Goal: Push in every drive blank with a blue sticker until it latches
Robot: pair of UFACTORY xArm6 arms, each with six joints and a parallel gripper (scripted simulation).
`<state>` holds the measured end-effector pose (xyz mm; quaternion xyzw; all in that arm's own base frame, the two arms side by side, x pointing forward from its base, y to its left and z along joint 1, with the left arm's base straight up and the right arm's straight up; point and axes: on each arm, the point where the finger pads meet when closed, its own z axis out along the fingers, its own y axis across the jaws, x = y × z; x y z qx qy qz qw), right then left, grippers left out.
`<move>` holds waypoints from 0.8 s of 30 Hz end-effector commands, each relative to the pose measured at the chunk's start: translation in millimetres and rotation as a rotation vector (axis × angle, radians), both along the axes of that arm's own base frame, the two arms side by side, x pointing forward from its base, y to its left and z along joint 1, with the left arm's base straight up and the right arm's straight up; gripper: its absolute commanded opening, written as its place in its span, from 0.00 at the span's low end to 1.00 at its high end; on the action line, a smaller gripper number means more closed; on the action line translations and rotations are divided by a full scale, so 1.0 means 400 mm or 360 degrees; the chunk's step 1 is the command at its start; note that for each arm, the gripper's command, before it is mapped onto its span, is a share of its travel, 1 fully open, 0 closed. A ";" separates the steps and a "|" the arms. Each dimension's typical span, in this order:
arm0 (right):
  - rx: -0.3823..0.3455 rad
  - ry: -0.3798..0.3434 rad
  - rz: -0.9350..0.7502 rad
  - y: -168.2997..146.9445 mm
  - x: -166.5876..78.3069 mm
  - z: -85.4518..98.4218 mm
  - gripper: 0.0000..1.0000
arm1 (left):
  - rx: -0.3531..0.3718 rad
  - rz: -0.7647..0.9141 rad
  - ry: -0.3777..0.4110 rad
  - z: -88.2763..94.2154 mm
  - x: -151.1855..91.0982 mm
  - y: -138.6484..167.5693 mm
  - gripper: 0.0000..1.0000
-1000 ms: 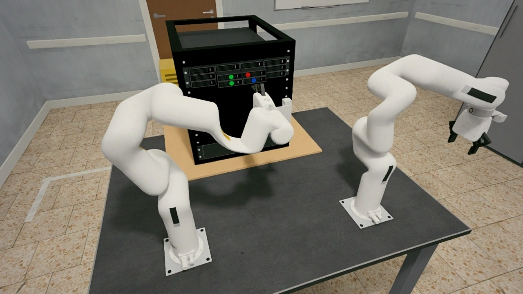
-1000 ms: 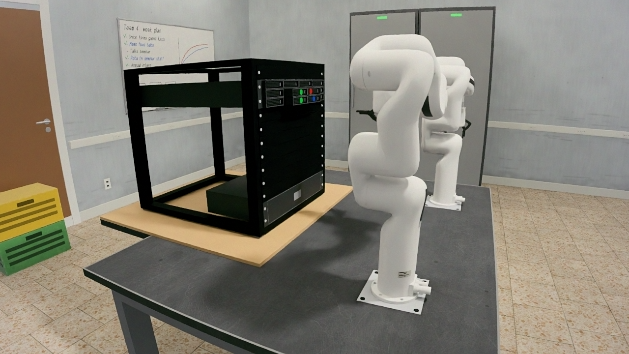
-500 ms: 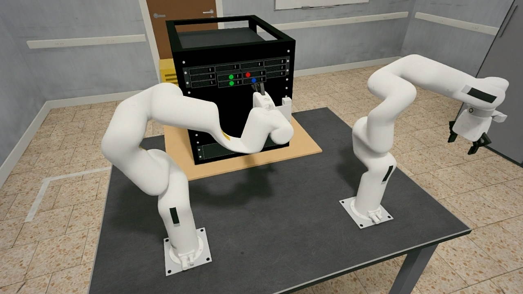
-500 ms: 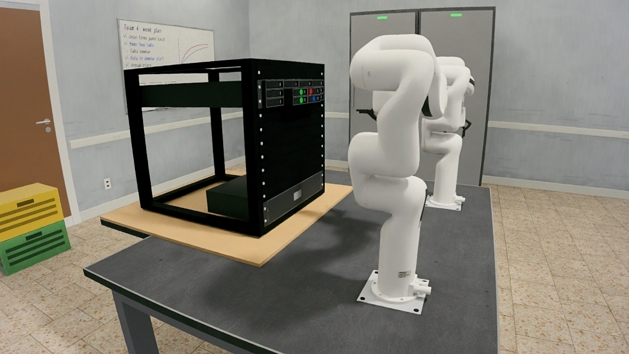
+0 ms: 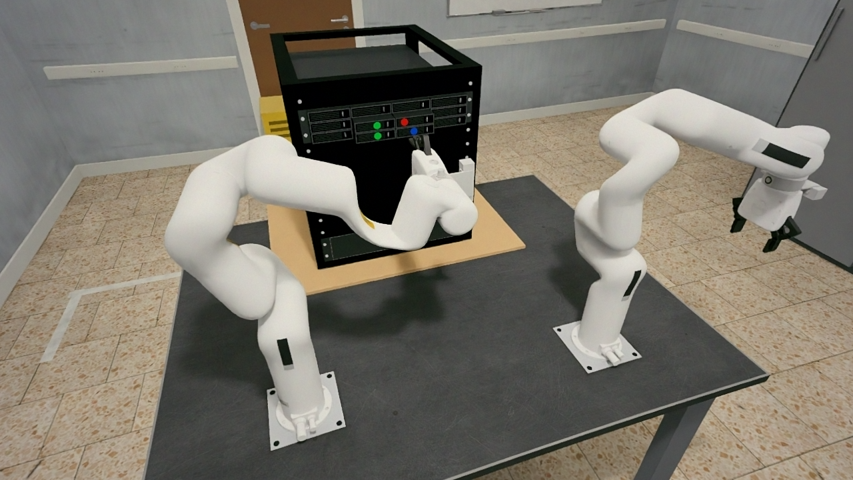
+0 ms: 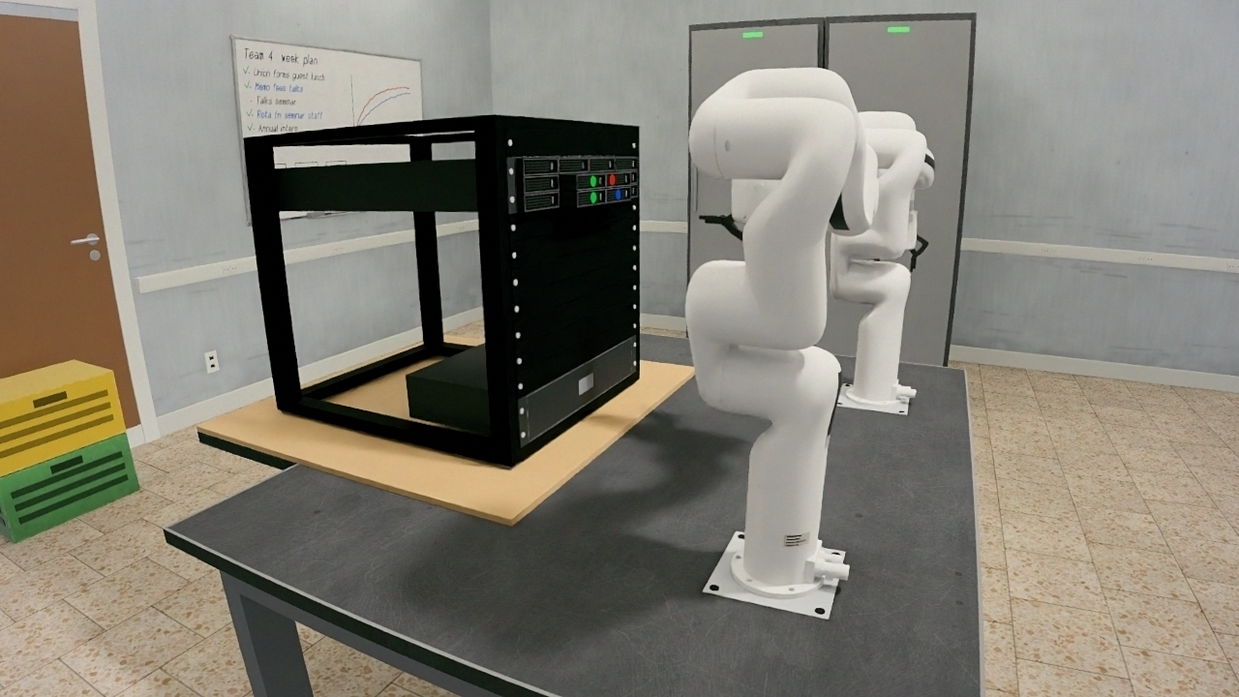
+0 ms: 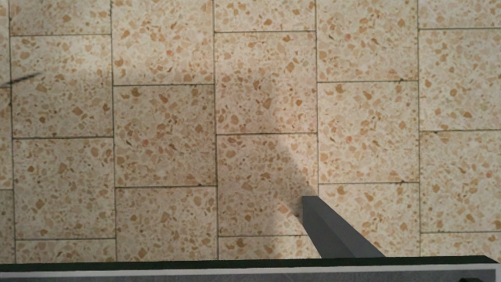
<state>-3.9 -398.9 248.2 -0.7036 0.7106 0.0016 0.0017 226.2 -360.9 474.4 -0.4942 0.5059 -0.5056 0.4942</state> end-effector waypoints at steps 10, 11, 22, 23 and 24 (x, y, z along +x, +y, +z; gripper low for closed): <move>-0.0007 0.0000 0.0000 -0.003 0.000 0.004 1.00 | -0.0006 0.0000 -0.0001 -0.014 0.095 0.017 1.00; -0.0007 0.0000 0.0000 -0.003 0.000 0.004 1.00 | -0.0006 0.0000 -0.0001 -0.017 0.108 0.019 1.00; -0.0007 0.0000 0.0000 -0.003 0.000 0.004 1.00 | -0.0006 0.0001 -0.0003 -0.046 0.263 0.047 1.00; -0.0007 0.0000 0.0000 -0.003 0.000 0.004 1.00 | -0.0006 0.0001 -0.0003 -0.049 0.275 0.049 1.00; -0.0007 0.0000 0.0000 -0.003 0.000 0.004 1.00 | -0.0006 0.0001 -0.0003 -0.051 0.287 0.051 1.00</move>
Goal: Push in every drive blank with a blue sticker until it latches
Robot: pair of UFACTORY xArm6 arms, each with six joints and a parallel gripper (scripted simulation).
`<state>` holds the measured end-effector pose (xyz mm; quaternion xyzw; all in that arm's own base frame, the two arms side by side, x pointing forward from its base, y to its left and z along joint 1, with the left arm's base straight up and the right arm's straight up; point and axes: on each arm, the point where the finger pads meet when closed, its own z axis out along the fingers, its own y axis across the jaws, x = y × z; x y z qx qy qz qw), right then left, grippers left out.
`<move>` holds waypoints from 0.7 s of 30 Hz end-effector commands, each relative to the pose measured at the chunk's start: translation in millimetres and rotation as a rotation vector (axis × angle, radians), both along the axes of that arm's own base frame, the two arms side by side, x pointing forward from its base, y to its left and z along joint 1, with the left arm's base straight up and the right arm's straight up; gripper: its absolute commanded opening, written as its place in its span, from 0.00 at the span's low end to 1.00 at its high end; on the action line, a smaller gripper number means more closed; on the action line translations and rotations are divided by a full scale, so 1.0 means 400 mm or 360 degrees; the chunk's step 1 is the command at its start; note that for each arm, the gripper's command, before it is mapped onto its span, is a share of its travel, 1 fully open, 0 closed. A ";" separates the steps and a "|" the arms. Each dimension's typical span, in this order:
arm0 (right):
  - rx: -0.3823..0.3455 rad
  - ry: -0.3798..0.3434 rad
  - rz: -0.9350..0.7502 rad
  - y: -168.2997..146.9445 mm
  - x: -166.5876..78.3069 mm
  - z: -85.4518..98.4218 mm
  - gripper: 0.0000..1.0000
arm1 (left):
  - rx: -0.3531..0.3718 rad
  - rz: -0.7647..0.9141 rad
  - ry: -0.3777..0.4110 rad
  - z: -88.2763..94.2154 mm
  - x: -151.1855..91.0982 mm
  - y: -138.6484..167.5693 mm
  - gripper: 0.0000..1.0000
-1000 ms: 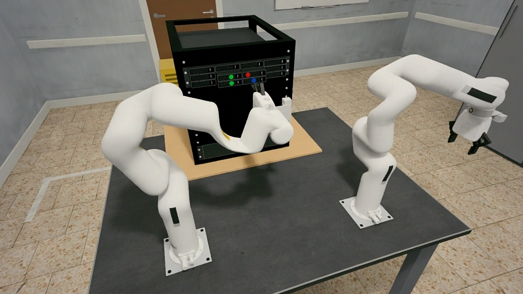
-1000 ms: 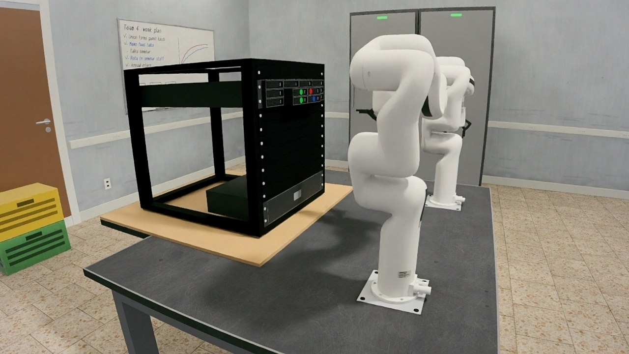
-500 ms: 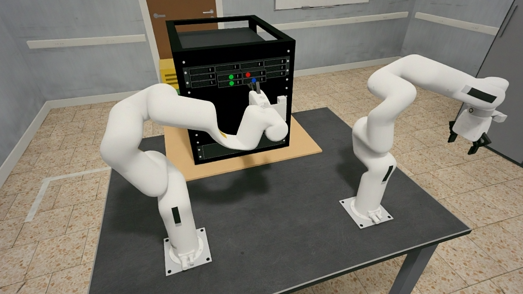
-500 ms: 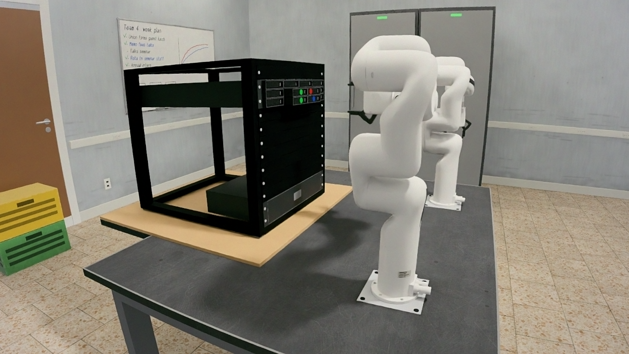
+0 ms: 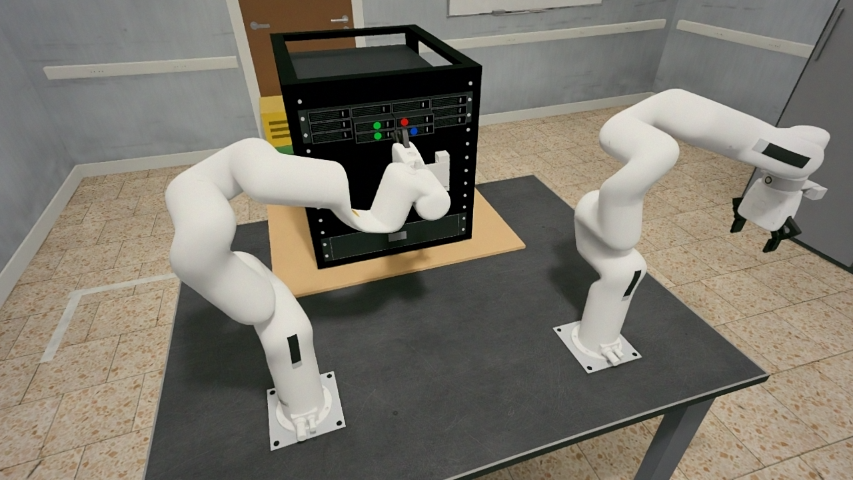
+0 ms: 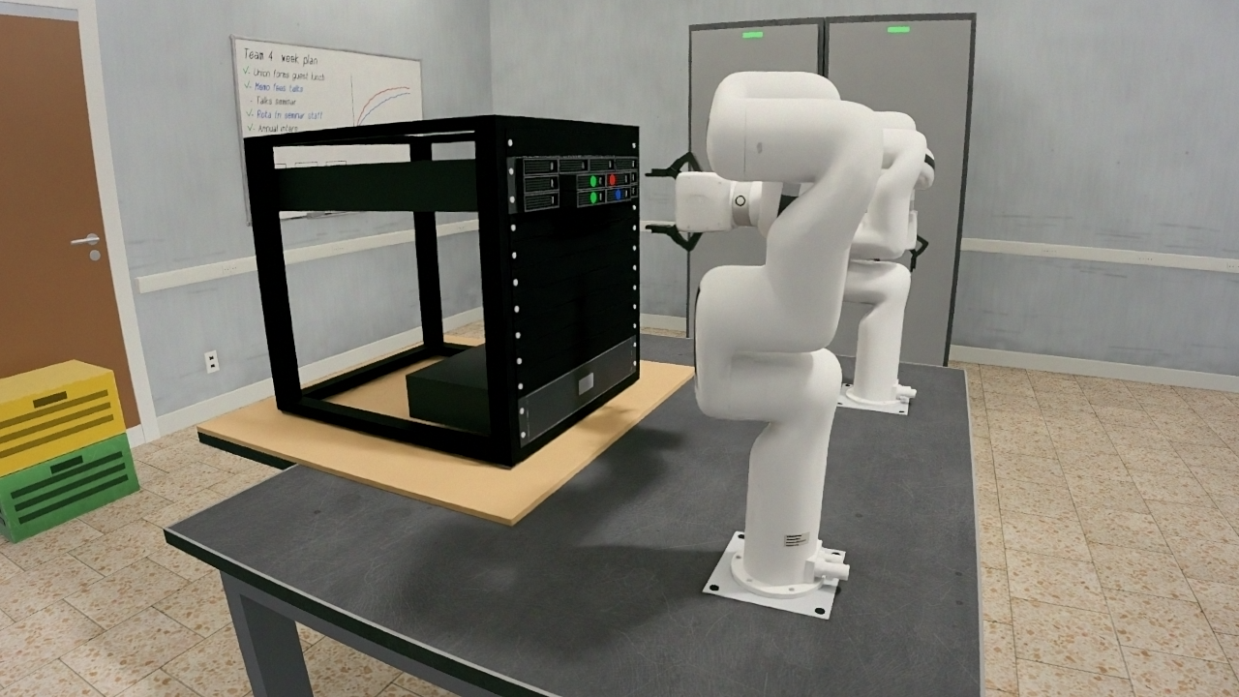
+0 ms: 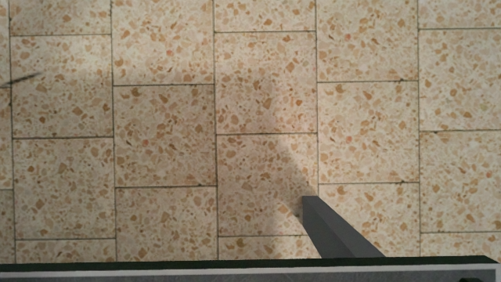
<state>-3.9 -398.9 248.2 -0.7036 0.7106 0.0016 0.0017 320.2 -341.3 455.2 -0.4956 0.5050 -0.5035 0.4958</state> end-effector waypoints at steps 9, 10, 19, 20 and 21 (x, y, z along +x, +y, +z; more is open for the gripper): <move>-0.0007 0.0000 0.0000 -0.003 0.000 0.004 1.00 | -0.0008 -0.0009 -0.0005 -0.015 0.115 0.014 1.00; -0.0007 0.0000 0.0000 -0.003 0.000 0.004 1.00 | -0.0008 -0.0009 -0.0005 -0.016 0.121 0.014 1.00; -0.0007 0.0000 0.0000 -0.003 0.000 0.004 1.00 | -0.0008 -0.0009 -0.0005 -0.019 0.135 0.017 1.00; -0.0007 0.0000 0.0000 -0.003 0.000 0.004 1.00 | -0.0008 -0.0009 -0.0005 -0.019 0.135 0.017 1.00; -0.0007 0.0000 0.0000 -0.003 0.000 0.004 1.00 | -0.0008 -0.0009 -0.0005 -0.019 0.135 0.017 1.00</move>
